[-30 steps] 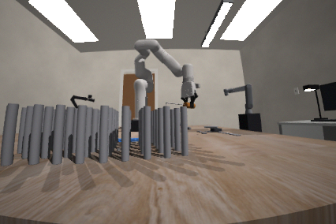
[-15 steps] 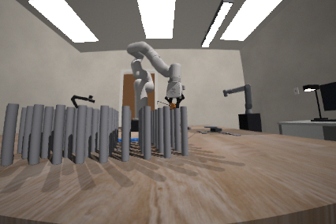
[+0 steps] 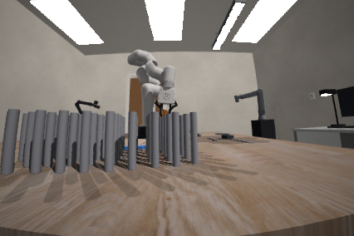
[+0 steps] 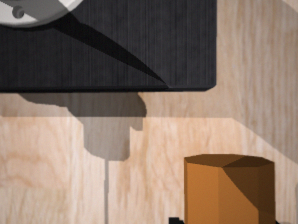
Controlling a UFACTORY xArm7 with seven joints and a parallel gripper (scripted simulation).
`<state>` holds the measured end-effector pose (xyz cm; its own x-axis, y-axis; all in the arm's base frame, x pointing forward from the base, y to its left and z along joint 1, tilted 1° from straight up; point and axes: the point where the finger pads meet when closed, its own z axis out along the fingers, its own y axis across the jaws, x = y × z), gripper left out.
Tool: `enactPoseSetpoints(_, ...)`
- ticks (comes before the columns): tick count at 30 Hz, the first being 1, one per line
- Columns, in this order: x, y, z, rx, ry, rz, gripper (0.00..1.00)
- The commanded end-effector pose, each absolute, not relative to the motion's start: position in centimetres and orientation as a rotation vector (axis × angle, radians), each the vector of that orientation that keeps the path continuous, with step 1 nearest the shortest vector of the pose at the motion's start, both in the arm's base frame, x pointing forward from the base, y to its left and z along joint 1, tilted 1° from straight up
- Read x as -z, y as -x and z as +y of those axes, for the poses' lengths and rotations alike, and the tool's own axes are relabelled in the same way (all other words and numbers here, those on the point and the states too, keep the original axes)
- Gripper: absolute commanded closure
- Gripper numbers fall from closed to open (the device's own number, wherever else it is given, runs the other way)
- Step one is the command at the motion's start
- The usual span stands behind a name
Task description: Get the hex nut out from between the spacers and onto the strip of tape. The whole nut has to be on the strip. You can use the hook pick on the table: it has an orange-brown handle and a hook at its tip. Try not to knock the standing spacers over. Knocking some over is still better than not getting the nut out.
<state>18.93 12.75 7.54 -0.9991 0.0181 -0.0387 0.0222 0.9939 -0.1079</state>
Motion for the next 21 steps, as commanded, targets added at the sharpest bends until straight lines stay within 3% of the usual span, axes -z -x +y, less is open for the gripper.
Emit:
enactPoseSetpoints(1, -8.6, -21.4, 6.3, 0.026, 0.343, 3.116, 1.0)
enactPoseSetpoints(15, -10.0, -24.9, -3.6, 0.028, 0.37, 3.113, 1.0)
enactPoseSetpoints(21, -10.1, -25.1, -4.0, 0.028, 0.37, 3.113, 1.0)
